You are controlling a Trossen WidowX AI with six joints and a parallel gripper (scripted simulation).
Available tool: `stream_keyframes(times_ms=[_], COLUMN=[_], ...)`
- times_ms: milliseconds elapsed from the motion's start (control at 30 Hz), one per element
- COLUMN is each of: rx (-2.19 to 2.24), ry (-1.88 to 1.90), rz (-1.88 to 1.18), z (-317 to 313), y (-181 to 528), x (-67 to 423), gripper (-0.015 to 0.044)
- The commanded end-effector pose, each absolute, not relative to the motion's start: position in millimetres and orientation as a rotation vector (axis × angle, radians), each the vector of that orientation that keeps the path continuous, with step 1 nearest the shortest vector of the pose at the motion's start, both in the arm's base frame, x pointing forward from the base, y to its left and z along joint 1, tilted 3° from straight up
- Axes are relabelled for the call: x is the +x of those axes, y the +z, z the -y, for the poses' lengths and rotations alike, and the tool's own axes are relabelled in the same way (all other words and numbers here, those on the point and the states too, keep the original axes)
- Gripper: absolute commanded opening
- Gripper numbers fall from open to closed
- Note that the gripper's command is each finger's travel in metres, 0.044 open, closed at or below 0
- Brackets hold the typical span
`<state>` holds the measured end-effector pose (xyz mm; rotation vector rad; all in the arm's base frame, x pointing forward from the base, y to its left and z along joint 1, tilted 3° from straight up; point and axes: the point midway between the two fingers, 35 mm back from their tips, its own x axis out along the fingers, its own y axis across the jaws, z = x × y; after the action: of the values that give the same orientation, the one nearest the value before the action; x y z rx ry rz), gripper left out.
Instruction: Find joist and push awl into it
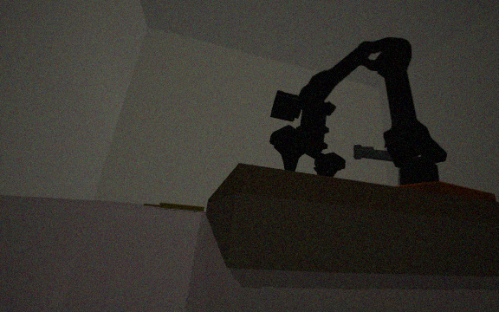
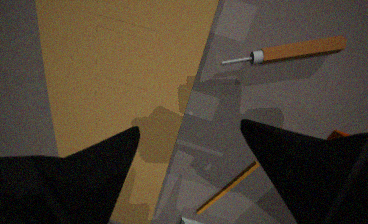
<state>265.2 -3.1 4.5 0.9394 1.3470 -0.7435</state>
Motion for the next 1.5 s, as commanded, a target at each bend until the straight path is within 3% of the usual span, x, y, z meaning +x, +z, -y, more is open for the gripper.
stream_keyframes(times_ms=[0,333,1467], rx=[1.345,1.915,1.916], ry=[-1.206,-1.861,-1.86], rz=[-1.138,-0.584,-0.585], z=[65,131,123], y=[-5,-17,-28], x=[232,162,170], gripper=[0.044,0.044,0.044])
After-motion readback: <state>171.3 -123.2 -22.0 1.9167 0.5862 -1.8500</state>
